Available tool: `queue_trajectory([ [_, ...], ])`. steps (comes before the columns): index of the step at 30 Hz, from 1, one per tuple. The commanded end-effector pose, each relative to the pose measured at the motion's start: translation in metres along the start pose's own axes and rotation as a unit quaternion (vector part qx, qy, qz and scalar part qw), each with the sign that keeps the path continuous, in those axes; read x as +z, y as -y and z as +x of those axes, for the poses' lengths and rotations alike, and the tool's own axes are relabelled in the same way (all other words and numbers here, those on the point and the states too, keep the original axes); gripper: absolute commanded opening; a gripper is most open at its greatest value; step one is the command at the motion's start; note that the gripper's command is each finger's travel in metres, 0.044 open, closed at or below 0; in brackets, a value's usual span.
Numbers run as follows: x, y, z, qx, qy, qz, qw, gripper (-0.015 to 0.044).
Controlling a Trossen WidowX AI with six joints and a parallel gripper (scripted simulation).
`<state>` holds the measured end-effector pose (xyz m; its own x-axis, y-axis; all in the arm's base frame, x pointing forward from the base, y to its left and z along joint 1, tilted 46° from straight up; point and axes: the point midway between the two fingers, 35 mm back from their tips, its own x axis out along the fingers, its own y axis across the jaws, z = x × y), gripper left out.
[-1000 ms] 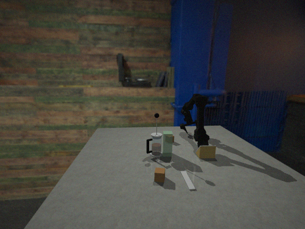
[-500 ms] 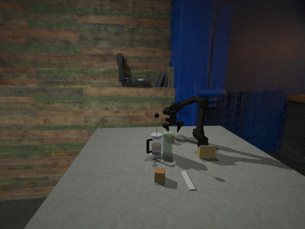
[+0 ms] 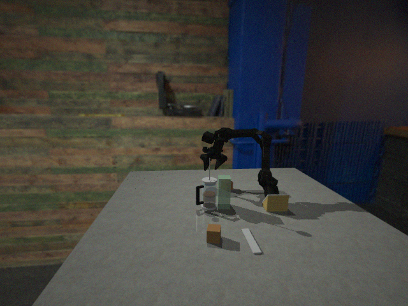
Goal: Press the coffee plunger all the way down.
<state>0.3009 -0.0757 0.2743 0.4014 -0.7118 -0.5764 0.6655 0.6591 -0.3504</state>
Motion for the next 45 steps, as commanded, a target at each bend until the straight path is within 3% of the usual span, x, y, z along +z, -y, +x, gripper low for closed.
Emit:
queue_trajectory([
  [1,-0.002,-0.037,-0.024,0.026,0.03,-0.038,0.998,0.044],
  [14,-0.064,-0.151,-0.146,0.142,0.163,-0.185,0.959,0.044],
  [25,-0.151,-0.183,-0.249,0.183,0.319,-0.342,0.865,0.044],
  [30,-0.155,-0.182,-0.24,0.184,0.321,-0.346,0.862,0.044],
  [38,-0.168,-0.174,-0.194,0.184,0.322,-0.345,0.862,0.044],
  [45,-0.166,-0.178,-0.189,0.184,0.32,-0.346,0.863,0.044],
])
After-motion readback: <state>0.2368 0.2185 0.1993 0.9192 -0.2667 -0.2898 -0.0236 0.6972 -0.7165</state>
